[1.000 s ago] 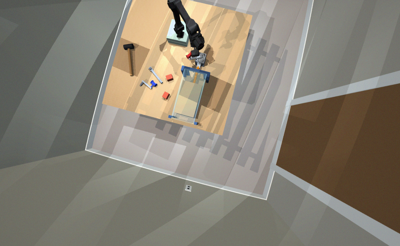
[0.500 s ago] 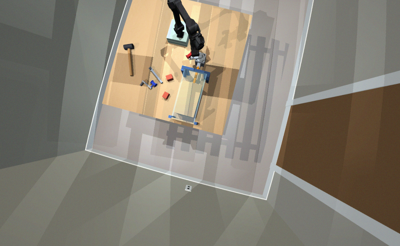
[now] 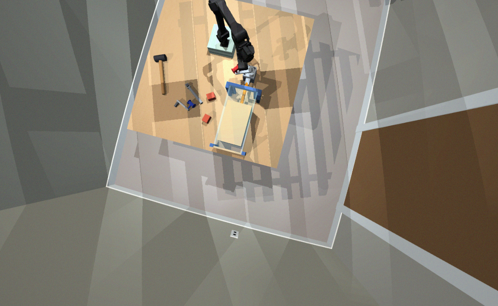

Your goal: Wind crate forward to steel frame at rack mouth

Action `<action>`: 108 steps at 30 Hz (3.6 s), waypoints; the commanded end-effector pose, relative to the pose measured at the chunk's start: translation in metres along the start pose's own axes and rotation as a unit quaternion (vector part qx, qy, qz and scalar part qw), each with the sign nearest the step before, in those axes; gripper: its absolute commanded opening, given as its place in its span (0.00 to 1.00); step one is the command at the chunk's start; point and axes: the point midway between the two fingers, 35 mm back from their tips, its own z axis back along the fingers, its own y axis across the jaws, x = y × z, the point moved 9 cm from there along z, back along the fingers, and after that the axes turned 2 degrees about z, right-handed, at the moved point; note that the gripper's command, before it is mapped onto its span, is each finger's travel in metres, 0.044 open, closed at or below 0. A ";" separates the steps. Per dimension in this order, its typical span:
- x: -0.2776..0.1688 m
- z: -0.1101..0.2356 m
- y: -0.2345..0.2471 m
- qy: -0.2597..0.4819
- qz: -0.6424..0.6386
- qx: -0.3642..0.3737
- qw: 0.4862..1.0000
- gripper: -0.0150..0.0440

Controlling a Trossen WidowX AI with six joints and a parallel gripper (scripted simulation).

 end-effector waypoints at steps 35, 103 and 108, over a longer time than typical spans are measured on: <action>-0.041 -0.012 0.002 0.000 0.223 0.004 0.975 0.61; -0.049 -0.100 0.004 0.000 0.270 0.004 0.963 1.00; -0.049 -0.097 0.004 -0.001 0.267 0.002 0.964 0.91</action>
